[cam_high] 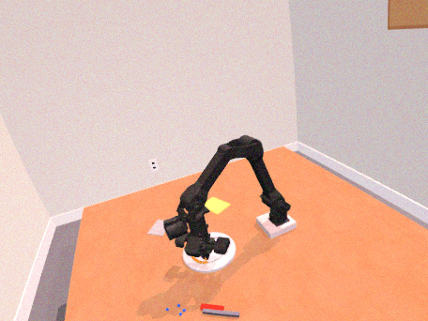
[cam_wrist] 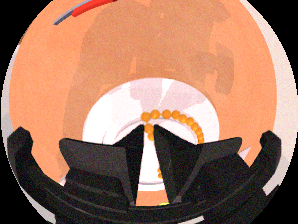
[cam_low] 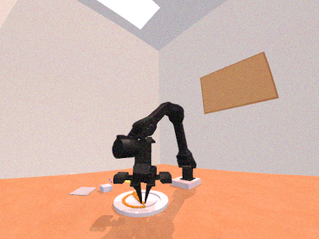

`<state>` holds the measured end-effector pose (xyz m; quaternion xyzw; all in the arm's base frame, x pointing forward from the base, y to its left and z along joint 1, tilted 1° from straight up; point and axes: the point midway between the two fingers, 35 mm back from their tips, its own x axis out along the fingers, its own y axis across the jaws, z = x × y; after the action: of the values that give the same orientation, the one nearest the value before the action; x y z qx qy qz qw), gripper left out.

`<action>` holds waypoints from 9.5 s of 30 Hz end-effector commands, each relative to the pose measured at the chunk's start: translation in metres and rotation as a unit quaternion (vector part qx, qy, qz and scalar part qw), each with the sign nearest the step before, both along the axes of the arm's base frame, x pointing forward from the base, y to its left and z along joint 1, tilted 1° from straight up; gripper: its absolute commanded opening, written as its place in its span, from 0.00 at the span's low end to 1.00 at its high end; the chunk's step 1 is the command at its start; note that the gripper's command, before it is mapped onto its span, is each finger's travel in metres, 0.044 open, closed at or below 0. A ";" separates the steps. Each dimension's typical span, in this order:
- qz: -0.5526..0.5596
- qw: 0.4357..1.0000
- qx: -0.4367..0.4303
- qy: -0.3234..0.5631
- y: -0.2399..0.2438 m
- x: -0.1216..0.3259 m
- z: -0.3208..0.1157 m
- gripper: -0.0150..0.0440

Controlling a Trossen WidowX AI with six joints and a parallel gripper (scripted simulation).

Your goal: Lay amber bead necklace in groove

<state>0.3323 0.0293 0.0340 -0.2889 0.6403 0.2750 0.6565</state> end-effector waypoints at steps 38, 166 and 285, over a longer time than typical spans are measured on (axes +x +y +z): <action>0.004 1.000 0.001 -0.001 0.017 -0.007 0.002 0.97; 0.034 0.999 0.000 -0.001 0.019 -0.016 0.002 0.25; -0.920 0.391 0.026 -0.013 -0.099 -0.023 0.008 0.46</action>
<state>0.3095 -0.0697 0.0476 0.4879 0.5020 -0.4829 0.5261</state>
